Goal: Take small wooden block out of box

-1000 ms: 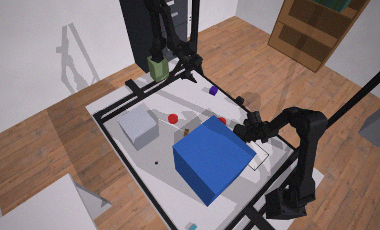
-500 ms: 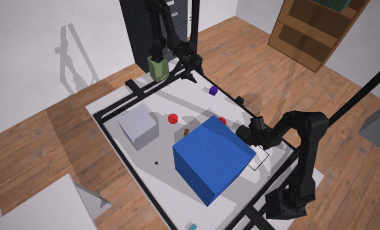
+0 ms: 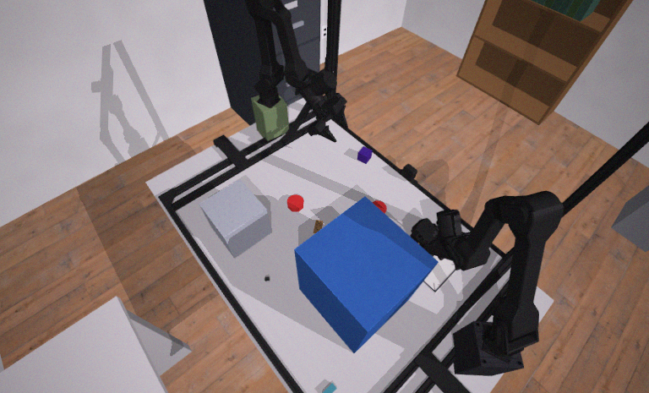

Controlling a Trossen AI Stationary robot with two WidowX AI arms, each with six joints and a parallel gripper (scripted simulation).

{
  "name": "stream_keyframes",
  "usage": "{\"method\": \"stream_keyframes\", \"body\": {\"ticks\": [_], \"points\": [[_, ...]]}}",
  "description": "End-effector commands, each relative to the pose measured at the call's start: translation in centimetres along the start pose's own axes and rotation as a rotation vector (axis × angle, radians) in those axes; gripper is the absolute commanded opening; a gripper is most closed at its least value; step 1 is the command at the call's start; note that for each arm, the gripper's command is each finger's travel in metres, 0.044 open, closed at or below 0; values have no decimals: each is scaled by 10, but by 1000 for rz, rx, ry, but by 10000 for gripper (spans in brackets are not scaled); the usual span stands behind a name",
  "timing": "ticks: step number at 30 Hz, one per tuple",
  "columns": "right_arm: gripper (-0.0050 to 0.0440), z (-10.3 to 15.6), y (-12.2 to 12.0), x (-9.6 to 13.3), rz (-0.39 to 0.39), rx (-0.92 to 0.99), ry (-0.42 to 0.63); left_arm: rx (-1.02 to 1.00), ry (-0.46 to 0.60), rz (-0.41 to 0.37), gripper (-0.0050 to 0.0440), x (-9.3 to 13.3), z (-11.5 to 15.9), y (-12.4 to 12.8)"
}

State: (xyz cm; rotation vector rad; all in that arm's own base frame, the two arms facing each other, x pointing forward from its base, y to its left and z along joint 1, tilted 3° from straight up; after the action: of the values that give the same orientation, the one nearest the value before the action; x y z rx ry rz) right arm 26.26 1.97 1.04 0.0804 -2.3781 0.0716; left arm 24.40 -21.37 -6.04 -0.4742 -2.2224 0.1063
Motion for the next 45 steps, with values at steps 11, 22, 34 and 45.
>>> {"method": "stream_keyframes", "body": {"ticks": [11,22,34,45], "points": [[400,0,0,0,4,-5,0,-177,-85,114,0,28,13,-2],[400,0,0,0,4,-5,0,-334,-173,195,0,59,19,-4],[400,0,0,0,4,-5,0,-398,-199,267,0,77,28,-12],[400,0,0,0,4,-5,0,-403,-159,254,0,61,38,-10]]}}
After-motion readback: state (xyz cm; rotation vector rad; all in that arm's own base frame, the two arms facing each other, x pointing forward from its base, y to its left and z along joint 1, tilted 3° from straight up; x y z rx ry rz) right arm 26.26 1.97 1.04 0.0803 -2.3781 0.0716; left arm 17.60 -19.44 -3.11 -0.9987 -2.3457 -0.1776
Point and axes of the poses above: on each arm, the point midway between the two fingers, 35 mm back from their tips, its own x axis back along the fingers, its own y axis across the jaws, z = x × y, the point moved 2 cm from there along x, back along the fingers, and after that the axes turned 6 degrees about x, right-handed, at the moved point
